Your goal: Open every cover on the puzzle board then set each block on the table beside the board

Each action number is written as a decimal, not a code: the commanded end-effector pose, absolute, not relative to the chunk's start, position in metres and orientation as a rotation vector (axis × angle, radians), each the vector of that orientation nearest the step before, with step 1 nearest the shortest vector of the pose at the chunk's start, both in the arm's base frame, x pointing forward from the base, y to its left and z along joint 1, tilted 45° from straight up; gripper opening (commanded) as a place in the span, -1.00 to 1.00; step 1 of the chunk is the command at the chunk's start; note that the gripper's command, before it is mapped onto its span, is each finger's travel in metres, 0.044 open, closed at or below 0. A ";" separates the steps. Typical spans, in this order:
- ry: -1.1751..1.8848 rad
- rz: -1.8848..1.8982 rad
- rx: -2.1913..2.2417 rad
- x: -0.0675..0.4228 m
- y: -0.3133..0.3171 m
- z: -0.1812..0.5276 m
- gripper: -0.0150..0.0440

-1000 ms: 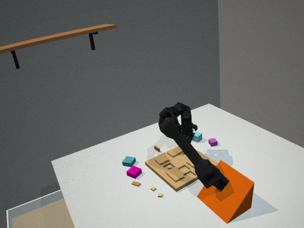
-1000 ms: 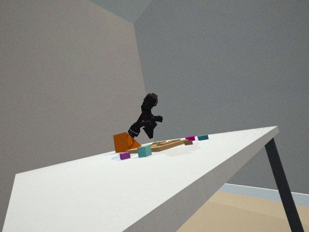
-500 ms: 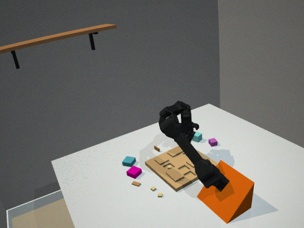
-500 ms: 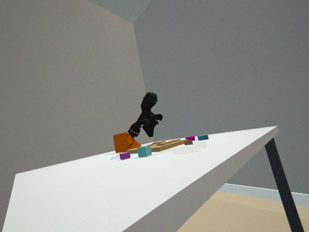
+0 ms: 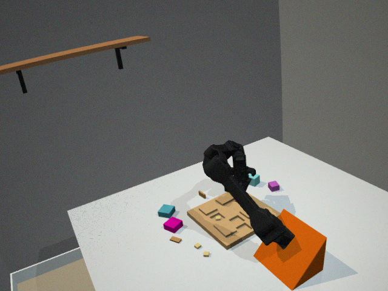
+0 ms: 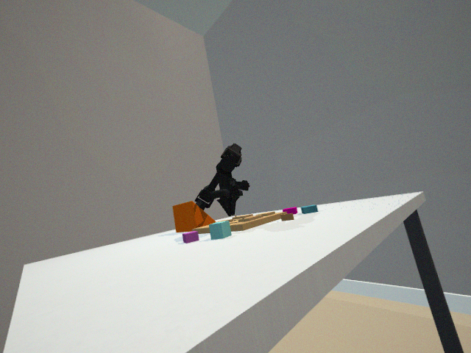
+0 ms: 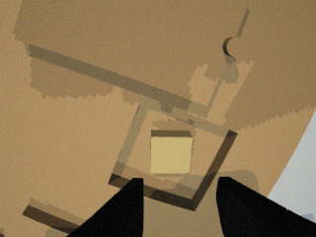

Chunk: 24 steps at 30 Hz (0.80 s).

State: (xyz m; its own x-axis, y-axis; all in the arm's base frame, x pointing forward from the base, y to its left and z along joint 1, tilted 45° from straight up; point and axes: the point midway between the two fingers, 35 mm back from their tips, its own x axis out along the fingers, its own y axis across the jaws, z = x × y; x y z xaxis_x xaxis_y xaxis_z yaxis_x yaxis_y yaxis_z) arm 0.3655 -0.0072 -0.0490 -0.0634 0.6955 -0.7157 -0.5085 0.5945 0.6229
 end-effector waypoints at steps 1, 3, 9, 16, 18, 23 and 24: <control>1.306 0.996 0.191 0.364 -0.004 -0.051 0.00; 1.306 0.996 0.191 0.364 -0.004 -0.051 0.00; 1.306 0.996 0.191 0.364 -0.004 -0.051 0.00; 1.306 0.996 0.191 0.364 -0.004 -0.051 0.00; 1.306 0.996 0.191 0.364 -0.004 -0.051 0.00; 1.306 0.996 0.191 0.364 -0.003 -0.052 0.00; 1.306 0.996 0.191 0.364 -0.002 -0.052 0.00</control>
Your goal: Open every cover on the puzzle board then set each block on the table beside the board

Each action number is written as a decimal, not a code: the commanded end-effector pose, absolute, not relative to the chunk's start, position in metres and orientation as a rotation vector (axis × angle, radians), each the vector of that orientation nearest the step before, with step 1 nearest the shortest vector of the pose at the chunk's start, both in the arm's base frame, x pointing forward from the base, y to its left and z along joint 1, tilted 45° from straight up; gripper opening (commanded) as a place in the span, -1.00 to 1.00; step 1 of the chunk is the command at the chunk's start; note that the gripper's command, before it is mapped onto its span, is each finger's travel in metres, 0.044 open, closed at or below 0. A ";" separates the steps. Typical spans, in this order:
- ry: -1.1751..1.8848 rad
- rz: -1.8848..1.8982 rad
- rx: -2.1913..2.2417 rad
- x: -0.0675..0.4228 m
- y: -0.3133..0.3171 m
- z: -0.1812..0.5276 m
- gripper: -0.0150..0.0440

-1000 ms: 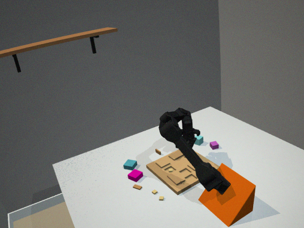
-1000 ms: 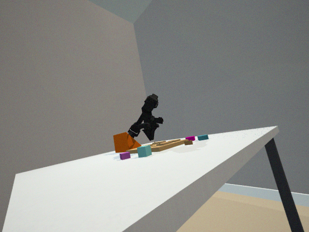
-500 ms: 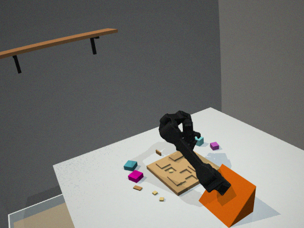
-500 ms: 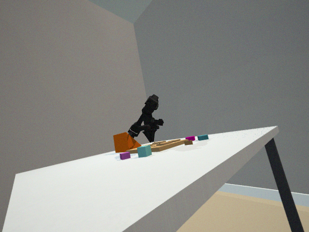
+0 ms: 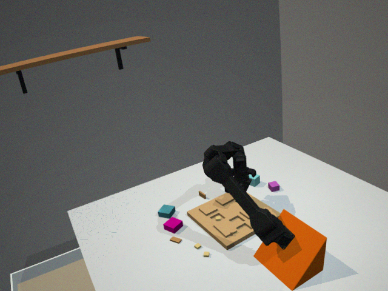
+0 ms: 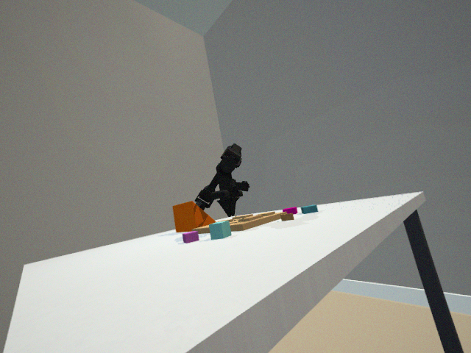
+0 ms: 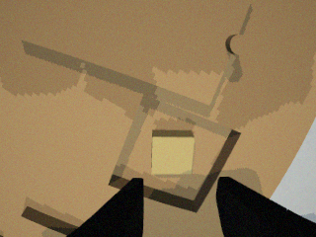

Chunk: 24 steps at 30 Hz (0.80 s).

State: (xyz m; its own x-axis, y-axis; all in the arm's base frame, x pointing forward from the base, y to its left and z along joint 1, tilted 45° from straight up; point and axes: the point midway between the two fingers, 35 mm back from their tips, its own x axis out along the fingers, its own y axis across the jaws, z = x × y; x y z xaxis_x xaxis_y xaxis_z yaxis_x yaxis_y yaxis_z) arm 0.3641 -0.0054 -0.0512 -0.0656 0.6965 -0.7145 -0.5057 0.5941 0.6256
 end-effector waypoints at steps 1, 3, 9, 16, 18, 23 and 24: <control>1.306 0.996 0.191 0.364 -0.002 -0.053 0.00; 1.306 0.996 0.191 0.364 0.000 -0.054 0.00; 1.306 0.996 0.192 0.363 0.004 -0.058 0.00; 1.305 0.997 0.192 0.363 0.009 -0.063 0.00; 1.305 0.997 0.192 0.363 0.010 -0.064 0.00; 1.305 0.997 0.192 0.362 0.013 -0.067 0.00; 1.305 0.997 0.192 0.362 0.013 -0.067 0.00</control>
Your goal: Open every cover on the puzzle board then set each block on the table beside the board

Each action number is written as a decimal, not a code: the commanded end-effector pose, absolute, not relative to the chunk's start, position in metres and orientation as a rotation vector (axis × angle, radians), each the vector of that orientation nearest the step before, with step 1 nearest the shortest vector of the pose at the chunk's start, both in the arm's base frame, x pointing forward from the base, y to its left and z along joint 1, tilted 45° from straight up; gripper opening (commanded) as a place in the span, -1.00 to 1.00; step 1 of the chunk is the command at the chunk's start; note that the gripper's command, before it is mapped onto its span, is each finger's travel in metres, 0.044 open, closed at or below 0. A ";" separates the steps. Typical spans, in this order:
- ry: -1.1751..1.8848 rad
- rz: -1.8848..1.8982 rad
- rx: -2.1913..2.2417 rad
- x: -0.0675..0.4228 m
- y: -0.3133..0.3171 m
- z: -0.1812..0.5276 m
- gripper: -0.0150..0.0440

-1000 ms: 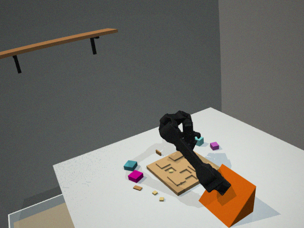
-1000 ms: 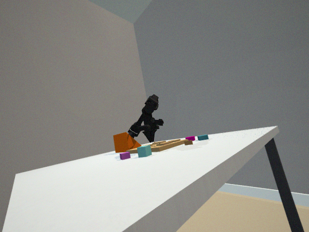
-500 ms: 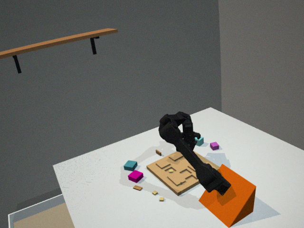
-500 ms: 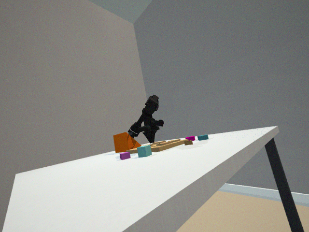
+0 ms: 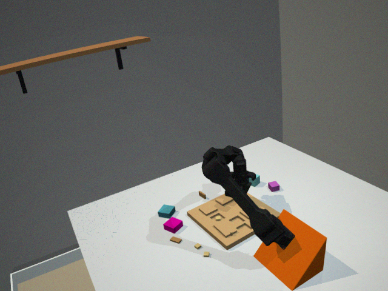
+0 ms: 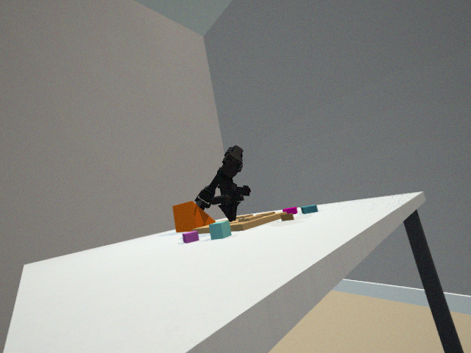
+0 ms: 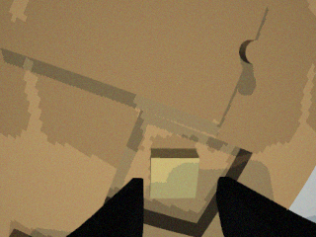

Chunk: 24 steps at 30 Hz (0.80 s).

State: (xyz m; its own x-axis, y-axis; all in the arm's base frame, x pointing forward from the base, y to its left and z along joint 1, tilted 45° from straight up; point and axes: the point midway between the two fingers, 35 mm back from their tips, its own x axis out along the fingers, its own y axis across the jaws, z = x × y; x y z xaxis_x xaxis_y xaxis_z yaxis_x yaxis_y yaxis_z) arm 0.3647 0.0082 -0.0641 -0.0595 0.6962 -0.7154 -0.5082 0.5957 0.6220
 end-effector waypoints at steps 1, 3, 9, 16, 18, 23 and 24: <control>1.305 0.997 0.192 0.362 0.013 -0.067 0.00; 1.305 0.997 0.192 0.362 0.013 -0.067 0.00; 1.305 0.997 0.192 0.362 0.014 -0.068 0.00; 1.305 0.997 0.192 0.362 0.018 -0.072 0.00; 1.305 0.997 0.192 0.362 0.020 -0.073 0.00; 1.305 0.997 0.193 0.361 0.021 -0.075 0.00; 1.305 0.997 0.193 0.361 0.021 -0.075 0.00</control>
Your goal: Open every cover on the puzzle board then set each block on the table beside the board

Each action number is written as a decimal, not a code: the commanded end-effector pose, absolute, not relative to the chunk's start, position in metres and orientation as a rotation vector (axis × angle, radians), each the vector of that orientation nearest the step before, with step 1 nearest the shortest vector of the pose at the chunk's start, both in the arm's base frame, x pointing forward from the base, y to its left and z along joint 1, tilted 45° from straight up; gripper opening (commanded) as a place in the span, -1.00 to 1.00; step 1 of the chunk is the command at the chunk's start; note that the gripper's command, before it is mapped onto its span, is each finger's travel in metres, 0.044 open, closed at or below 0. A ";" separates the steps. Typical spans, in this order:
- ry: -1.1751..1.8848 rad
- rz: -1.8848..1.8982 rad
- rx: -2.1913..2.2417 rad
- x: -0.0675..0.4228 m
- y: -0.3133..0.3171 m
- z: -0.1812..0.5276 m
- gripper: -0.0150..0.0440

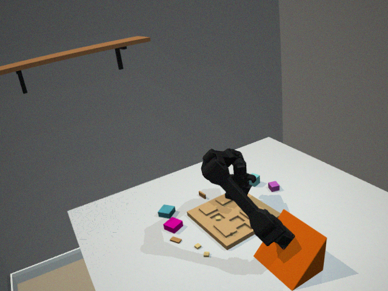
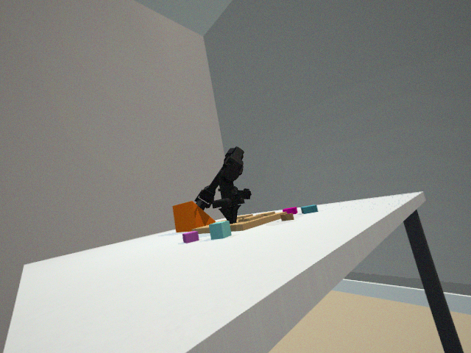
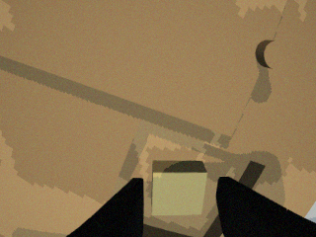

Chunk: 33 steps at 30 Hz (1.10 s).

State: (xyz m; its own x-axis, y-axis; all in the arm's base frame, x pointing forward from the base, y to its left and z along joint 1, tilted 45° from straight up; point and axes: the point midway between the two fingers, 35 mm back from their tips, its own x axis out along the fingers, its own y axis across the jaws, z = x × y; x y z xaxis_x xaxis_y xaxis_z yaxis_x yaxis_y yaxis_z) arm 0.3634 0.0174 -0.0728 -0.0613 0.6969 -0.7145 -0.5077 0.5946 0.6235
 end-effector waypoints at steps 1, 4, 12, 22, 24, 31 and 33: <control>1.305 0.997 0.193 0.361 0.021 -0.075 0.00; 1.300 0.995 0.184 0.363 0.018 -0.073 -0.05; 1.300 0.995 0.184 0.363 0.018 -0.073 -0.22; 1.301 0.994 0.185 0.364 0.013 -0.069 -0.22; 1.301 0.994 0.185 0.364 0.011 -0.067 -0.22; 1.303 0.994 0.186 0.365 0.005 -0.061 -0.22; 1.303 0.994 0.187 0.365 0.003 -0.059 -0.22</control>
